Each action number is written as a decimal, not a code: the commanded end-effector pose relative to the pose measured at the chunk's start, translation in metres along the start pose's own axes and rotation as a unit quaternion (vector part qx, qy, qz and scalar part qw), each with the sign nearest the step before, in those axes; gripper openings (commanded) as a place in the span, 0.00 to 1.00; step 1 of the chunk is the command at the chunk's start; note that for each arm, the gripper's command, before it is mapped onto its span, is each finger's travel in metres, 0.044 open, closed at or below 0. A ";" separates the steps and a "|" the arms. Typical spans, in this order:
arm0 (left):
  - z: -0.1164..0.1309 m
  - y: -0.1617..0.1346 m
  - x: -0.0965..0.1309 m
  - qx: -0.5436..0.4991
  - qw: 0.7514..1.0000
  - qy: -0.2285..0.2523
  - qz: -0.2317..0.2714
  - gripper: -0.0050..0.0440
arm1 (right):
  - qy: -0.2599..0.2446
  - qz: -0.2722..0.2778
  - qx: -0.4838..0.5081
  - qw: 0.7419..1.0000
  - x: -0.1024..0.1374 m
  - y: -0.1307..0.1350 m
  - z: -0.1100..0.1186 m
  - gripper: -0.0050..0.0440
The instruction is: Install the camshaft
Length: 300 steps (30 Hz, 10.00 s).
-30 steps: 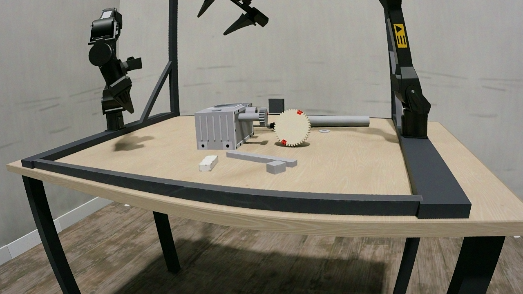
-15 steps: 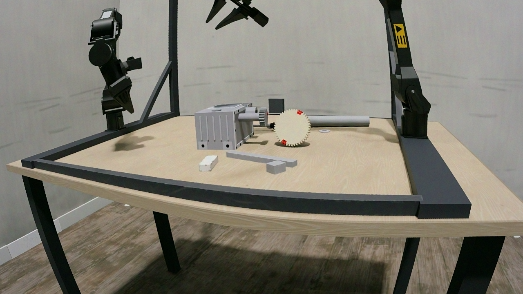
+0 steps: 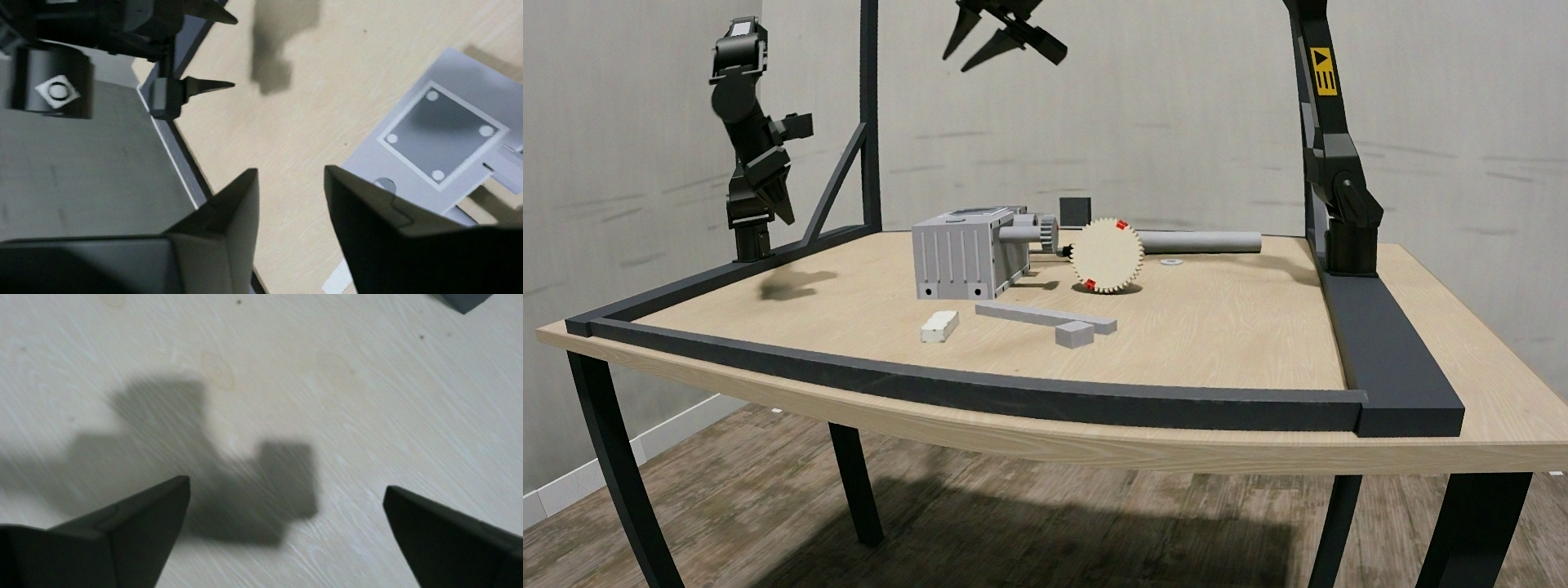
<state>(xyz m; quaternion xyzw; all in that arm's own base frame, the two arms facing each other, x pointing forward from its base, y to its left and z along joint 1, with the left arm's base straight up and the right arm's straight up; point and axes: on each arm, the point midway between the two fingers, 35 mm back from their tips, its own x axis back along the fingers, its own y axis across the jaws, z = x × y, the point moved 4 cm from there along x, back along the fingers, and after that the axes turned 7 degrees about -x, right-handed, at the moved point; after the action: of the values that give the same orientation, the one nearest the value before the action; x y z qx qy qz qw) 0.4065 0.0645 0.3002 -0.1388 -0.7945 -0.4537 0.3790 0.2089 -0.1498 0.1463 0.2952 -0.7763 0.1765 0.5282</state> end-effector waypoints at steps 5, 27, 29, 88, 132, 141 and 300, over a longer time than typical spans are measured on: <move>-0.007 -0.032 0.004 -0.057 0.998 0.010 0.006 0.36 | 0.003 0.098 -0.013 0.995 0.003 -0.005 -0.029 0.92; 0.004 -0.142 -0.015 -0.239 0.966 0.071 0.073 0.36 | -0.176 0.311 -0.102 0.928 0.027 0.003 -0.122 0.92; 0.008 -0.157 -0.017 -0.264 0.958 0.079 0.081 0.36 | -0.217 0.325 -0.116 0.913 0.034 0.008 -0.134 0.92; 0.064 -0.262 -0.043 -0.449 0.870 0.139 0.152 0.36 | -0.579 0.271 -0.207 0.741 0.118 0.080 -0.204 0.92; 0.070 -0.261 -0.070 -0.447 0.873 0.135 0.140 0.10 | -0.579 0.271 -0.207 0.741 0.118 0.080 -0.204 0.92; 0.066 -0.253 -0.061 -0.445 0.875 0.135 0.134 0.09 | -0.579 0.271 -0.207 0.741 0.118 0.080 -0.204 0.92; -0.152 -0.193 -0.115 0.895 0.165 0.391 0.135 0.00 | -0.579 0.271 -0.207 0.741 0.118 0.080 -0.204 0.92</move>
<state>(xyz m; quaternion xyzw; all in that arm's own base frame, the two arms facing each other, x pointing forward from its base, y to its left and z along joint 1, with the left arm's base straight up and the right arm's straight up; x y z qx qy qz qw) 0.4368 -0.1493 0.1312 0.3808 -0.4016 0.6031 0.5745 0.2755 -0.0019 0.3209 -0.0028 -0.9979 -0.0594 -0.0254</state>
